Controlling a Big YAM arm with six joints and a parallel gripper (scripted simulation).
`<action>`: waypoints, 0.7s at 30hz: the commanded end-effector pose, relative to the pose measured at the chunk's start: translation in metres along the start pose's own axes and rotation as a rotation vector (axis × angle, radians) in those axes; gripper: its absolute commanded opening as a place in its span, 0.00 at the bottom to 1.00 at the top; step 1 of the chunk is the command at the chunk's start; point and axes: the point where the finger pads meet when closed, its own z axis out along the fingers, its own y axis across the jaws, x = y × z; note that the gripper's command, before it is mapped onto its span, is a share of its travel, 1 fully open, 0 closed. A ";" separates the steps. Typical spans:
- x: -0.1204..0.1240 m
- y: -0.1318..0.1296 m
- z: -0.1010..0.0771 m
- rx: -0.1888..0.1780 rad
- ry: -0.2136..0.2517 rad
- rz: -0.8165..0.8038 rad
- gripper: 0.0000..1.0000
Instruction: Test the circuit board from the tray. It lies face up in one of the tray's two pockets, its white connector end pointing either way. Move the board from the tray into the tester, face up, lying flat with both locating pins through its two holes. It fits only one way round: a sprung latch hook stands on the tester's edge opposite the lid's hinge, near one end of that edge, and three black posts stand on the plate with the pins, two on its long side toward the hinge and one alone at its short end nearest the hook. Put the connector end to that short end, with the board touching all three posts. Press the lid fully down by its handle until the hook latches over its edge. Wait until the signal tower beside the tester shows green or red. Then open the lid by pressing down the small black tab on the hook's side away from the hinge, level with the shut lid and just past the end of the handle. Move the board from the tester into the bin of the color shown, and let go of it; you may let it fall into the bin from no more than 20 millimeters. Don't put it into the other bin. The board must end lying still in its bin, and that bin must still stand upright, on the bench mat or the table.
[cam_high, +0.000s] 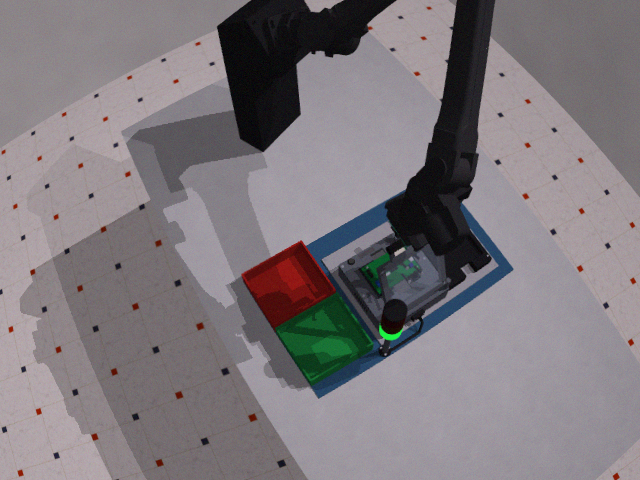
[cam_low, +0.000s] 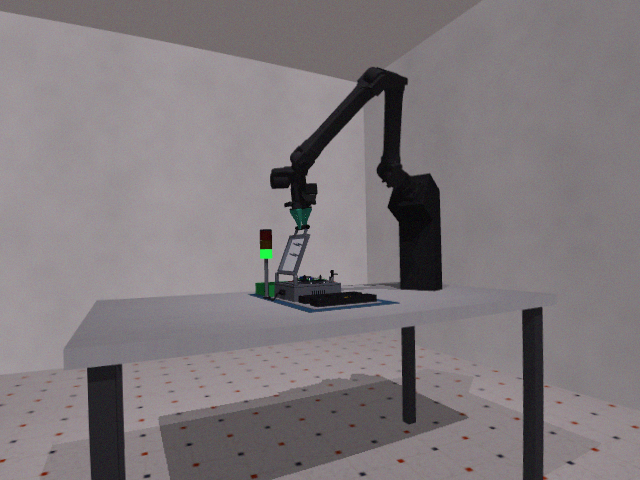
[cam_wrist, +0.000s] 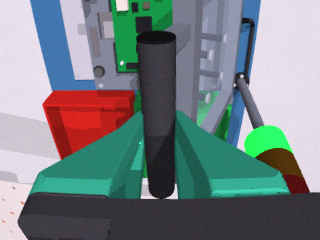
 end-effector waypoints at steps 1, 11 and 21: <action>-0.010 -0.065 -0.013 0.108 -0.008 -0.052 0.00; -0.011 -0.070 -0.014 0.107 -0.010 -0.053 0.00; -0.013 -0.092 -0.017 0.107 -0.010 -0.053 0.00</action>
